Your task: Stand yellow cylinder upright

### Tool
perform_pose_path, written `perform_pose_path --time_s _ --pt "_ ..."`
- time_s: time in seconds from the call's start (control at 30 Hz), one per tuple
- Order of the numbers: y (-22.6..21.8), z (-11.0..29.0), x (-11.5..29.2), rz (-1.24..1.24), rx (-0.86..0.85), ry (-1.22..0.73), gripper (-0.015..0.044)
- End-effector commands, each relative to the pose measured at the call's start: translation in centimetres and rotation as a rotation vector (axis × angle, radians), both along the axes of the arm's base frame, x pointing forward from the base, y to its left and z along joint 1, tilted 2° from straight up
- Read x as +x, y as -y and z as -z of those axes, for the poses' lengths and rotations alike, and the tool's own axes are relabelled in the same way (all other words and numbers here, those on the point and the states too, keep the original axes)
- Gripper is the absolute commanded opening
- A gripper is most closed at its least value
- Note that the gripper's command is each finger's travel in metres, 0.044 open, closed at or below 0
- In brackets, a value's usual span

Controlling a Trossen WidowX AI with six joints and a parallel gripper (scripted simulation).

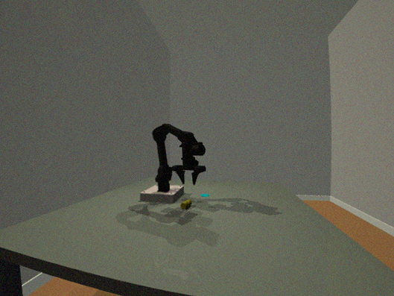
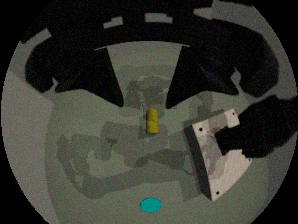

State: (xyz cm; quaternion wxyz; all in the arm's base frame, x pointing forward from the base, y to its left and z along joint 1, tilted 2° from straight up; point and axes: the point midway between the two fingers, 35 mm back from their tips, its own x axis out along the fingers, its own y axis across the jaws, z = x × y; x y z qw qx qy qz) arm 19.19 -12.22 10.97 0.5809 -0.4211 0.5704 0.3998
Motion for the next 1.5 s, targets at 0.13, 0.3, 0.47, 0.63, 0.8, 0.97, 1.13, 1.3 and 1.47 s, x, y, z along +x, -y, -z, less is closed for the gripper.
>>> perform_pose_path --time_s 0.13,0.3,0.47,0.63,0.8,0.97,1.13,1.3,1.47 --pt "-1.6 0.6 -0.5 -0.058 -0.009 -0.039 0.0309" --pt "-1.2 6.1 0.0 -0.058 -0.010 -0.038 0.0309" --pt "-1.4 10.7 -0.7 -0.058 -0.009 -0.039 0.0309" --pt "-1.5 10.9 -0.7 -0.058 -0.009 -0.039 0.0257" --pt "-1.5 10.9 -0.7 -0.058 -0.009 -0.039 0.0126" --pt "-1.4 10.9 -0.7 -0.058 -0.009 -0.039 0.0105" --pt "-1.4 10.2 -0.6 -0.049 -0.008 -0.040 0.0105" --pt "-1.3 8.9 -0.3 -0.050 -0.008 -0.040 0.0105" --pt "-1.2 7.4 -0.1 -0.051 -0.009 -0.039 0.0105"
